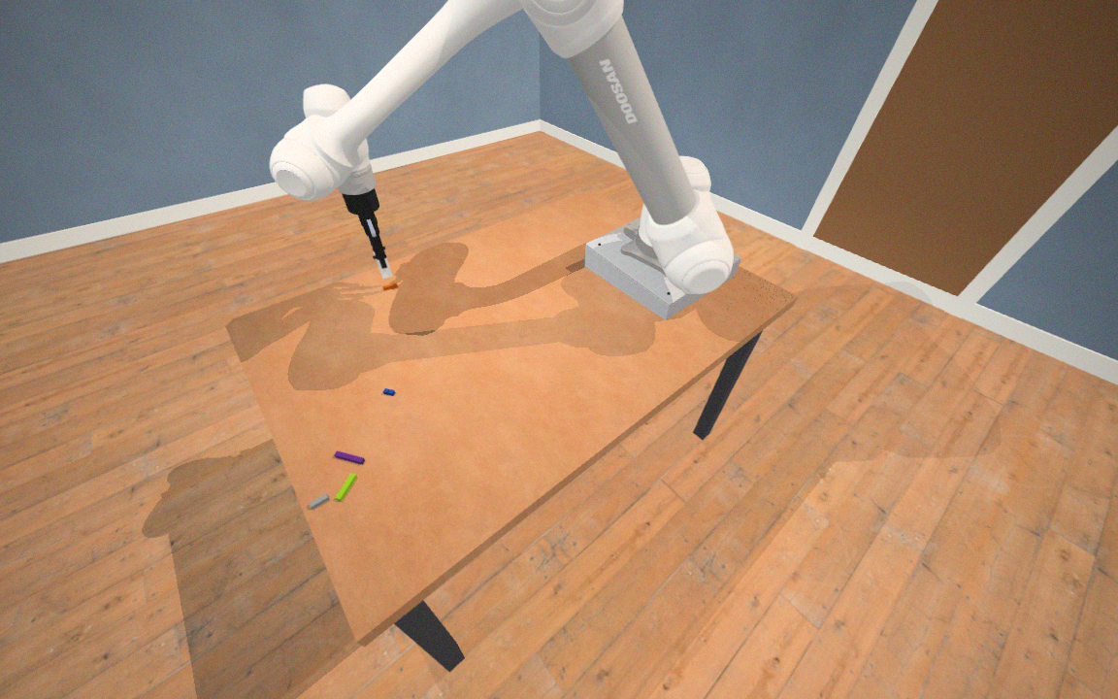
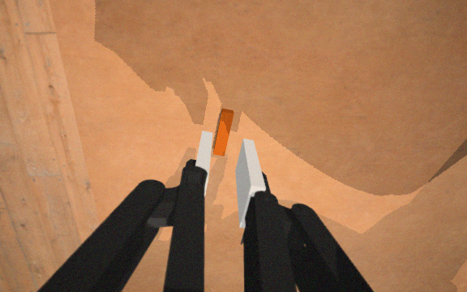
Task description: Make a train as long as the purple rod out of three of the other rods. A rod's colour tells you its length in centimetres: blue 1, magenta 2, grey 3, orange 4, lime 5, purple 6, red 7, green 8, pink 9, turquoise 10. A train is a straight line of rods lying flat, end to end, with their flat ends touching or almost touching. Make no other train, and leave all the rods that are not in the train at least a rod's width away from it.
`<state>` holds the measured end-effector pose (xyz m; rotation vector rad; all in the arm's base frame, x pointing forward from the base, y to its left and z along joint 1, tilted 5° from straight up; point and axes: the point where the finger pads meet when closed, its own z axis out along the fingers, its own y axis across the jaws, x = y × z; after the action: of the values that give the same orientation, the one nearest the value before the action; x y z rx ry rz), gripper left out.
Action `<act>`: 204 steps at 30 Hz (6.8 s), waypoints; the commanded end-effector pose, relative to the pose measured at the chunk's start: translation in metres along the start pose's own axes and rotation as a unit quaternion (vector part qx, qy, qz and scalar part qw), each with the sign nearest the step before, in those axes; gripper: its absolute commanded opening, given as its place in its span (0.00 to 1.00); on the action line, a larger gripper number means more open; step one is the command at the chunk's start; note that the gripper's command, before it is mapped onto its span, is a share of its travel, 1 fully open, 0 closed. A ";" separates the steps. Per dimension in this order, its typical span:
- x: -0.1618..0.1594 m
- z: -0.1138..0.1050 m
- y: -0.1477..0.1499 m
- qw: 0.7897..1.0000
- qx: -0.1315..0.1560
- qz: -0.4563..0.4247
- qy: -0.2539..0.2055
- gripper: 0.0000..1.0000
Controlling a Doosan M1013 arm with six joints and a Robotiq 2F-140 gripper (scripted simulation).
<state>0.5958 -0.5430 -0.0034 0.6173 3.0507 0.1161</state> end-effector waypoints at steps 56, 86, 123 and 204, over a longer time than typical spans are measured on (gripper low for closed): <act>-0.001 0.032 -0.001 1.000 0.000 0.000 0.000 0.23; -0.001 0.039 0.000 1.000 0.000 0.000 0.000 0.23; -0.001 0.049 0.000 1.000 0.000 0.000 0.000 0.23; -0.001 -0.051 -0.001 1.000 0.000 0.000 0.000 0.12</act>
<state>0.5948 -0.5475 0.0474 0.6173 3.0506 0.1161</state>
